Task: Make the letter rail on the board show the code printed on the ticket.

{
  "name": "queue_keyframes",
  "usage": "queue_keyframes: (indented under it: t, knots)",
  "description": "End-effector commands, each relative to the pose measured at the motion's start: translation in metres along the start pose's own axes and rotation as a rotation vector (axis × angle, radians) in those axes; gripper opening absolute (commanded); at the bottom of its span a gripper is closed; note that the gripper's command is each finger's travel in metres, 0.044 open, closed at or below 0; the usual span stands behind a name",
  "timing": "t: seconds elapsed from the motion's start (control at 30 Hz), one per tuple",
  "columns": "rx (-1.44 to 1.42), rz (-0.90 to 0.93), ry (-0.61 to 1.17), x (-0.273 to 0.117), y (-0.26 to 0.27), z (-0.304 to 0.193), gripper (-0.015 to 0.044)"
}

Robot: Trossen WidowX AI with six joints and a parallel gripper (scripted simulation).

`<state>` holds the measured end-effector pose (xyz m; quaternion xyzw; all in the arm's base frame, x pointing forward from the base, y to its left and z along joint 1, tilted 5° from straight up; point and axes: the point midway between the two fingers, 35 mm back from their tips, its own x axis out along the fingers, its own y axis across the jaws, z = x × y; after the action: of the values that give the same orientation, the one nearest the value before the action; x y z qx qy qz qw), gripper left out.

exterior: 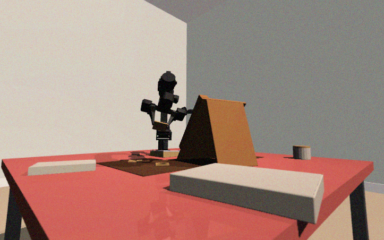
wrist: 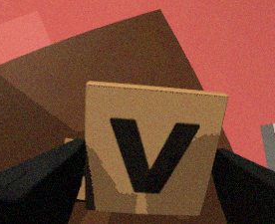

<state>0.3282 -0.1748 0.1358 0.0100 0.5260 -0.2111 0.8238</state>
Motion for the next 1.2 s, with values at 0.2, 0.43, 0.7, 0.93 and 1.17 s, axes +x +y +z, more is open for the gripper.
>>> queue_keyframes:
  t: [0.2, 0.43, 0.7, 0.93, 1.17]
  knots:
    - [0.055, -0.023, -0.163, -0.034, 0.005, 0.041, 0.0000]
    - [0.084, -0.021, -0.265, -0.058, 0.013, 0.063, 0.0000]
    - [0.071, 0.005, -0.380, -0.092, 0.033, 0.085, 0.0000]
    - [0.054, 0.052, -0.509, -0.135, 0.059, 0.105, 0.0000]
    - [0.021, 0.105, -0.571, -0.160, 0.088, 0.110, 0.0000]
